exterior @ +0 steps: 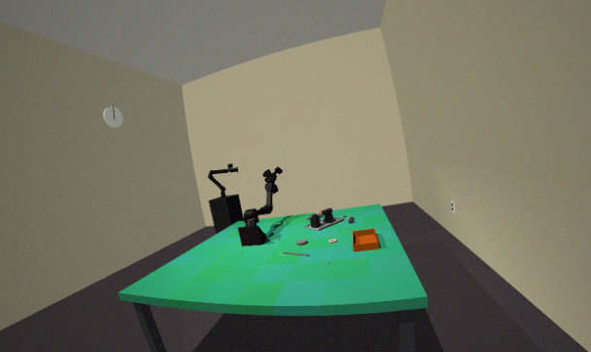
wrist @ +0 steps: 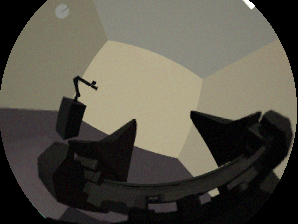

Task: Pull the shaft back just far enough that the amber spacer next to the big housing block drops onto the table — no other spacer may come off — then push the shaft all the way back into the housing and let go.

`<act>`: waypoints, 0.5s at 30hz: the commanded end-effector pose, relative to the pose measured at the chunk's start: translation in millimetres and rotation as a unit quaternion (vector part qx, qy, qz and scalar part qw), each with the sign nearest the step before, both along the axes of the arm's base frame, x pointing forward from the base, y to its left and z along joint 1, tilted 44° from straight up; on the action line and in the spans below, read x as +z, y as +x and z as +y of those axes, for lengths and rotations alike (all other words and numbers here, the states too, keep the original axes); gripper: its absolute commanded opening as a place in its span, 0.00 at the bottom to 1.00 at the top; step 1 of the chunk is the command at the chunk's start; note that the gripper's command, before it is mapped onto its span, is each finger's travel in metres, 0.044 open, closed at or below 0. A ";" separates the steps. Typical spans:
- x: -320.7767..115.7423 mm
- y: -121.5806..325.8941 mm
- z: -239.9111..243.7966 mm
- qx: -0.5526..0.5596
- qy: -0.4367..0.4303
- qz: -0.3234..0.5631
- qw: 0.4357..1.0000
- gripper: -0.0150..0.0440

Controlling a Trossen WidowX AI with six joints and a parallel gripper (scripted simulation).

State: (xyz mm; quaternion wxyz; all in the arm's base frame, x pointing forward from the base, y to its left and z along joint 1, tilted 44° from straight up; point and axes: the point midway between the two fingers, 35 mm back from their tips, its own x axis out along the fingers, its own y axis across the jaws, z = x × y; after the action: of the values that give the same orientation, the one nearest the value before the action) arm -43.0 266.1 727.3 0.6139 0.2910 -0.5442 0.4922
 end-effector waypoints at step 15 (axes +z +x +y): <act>26.6 28.8 -209.7 0.057 0.239 0.088 0.965 1.00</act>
State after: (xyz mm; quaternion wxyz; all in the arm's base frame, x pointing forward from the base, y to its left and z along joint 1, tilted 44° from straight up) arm -27.0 104.8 754.7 0.5622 0.4546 -0.5736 0.3852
